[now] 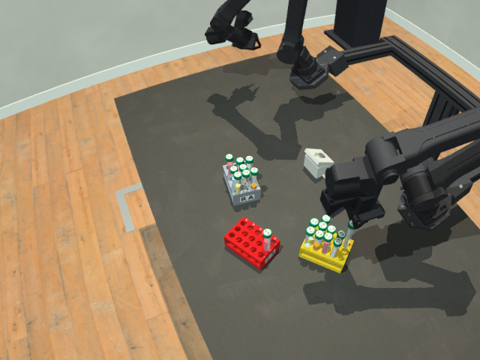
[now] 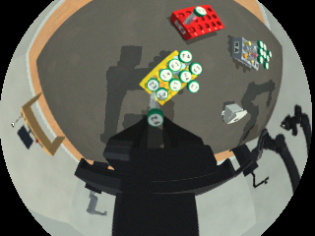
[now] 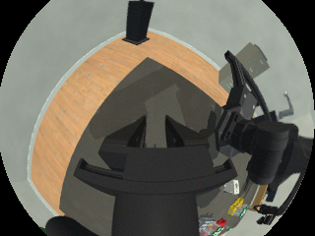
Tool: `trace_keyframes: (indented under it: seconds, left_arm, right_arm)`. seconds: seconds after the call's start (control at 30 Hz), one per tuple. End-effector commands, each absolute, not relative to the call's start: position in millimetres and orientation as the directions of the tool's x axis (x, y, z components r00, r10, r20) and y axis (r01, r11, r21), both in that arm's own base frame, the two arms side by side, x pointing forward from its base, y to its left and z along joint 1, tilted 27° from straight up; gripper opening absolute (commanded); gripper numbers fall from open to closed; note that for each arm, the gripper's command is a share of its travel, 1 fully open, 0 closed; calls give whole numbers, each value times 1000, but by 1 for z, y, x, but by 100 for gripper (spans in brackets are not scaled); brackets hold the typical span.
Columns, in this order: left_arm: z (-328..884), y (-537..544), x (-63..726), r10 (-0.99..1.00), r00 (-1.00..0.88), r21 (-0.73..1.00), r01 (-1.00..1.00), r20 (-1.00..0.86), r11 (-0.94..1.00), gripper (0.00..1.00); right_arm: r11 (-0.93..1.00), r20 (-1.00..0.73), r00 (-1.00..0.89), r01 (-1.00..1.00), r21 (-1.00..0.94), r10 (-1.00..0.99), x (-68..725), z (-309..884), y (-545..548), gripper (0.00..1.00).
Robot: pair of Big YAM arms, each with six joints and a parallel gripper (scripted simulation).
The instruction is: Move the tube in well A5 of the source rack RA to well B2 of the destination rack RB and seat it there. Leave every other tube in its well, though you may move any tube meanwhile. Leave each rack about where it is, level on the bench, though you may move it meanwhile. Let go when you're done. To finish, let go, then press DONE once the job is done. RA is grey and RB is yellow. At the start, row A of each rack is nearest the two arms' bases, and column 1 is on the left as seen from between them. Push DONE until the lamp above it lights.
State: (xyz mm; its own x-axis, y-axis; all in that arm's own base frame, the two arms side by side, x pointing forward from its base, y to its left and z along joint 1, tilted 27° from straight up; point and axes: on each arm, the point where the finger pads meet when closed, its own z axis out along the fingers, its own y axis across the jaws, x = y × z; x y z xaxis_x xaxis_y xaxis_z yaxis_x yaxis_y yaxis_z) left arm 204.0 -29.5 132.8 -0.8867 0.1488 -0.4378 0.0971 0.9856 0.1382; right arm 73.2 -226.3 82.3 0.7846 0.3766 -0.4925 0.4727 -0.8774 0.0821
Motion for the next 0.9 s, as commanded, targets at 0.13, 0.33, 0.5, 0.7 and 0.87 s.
trace_keyframes:
  seconds: [0.13, 0.33, 0.5, 0.7, 0.87]
  left_arm:
    - [127, -28, 206, 146, -889, 139, 94, -434, 986, 0]
    - [126, -28, 207, 146, -889, 139, 94, -434, 986, 0]
    - [125, -27, 207, 146, -888, 138, 94, -437, 986, 0]
    - [123, -27, 208, 146, -888, 139, 94, -436, 986, 0]
    - [122, -27, 209, 146, -889, 139, 94, -434, 986, 0]
  right_arm:
    - [-876, -489, 790, 471, 100, 369, 77, 88, -232, 30]
    - [-876, -489, 790, 471, 100, 369, 77, 88, -232, 30]
    - [-876, -489, 790, 471, 100, 369, 77, 88, -232, 30]
    - [-876, -489, 790, 471, 100, 369, 77, 88, -232, 30]
    - [-876, -489, 790, 471, 100, 369, 77, 88, -232, 30]
